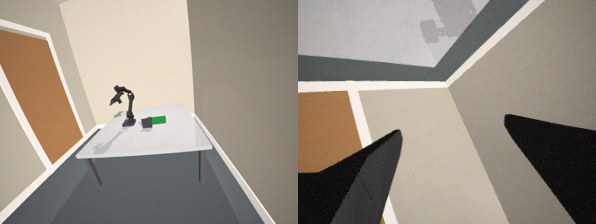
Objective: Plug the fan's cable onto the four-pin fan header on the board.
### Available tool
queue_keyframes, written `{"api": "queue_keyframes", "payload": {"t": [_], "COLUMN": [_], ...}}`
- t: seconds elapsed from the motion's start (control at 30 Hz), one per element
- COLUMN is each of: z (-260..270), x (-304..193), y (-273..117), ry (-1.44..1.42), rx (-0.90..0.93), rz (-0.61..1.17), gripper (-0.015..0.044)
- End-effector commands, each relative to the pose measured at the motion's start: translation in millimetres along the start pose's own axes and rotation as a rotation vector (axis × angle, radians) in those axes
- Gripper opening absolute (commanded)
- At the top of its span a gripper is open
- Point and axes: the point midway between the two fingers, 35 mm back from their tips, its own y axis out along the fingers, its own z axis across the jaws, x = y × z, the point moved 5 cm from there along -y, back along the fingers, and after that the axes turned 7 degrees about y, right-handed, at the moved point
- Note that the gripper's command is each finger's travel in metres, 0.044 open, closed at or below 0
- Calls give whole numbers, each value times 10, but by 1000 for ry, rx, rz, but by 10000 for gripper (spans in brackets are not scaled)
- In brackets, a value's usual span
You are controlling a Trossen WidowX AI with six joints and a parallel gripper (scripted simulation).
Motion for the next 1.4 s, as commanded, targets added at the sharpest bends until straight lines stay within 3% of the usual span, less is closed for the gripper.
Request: {"api": "queue_keyframes", "payload": {"t": [0.0, 0.37, 0.67, 1.03, 1.37], "z": [-237, -732, -660, 93, 1128], "x": [320, 1509, 2473, 3353, 3691], "y": [17, -320, -928, -1716, -2128], "ry": [-108, -536, -944, -1487, -1965], "rx": [-107, -455, -755, -1137, -1477], "rz": [-100, -394, -583, -734, -769], "gripper": [440, 440, 440, 440, 440]}}
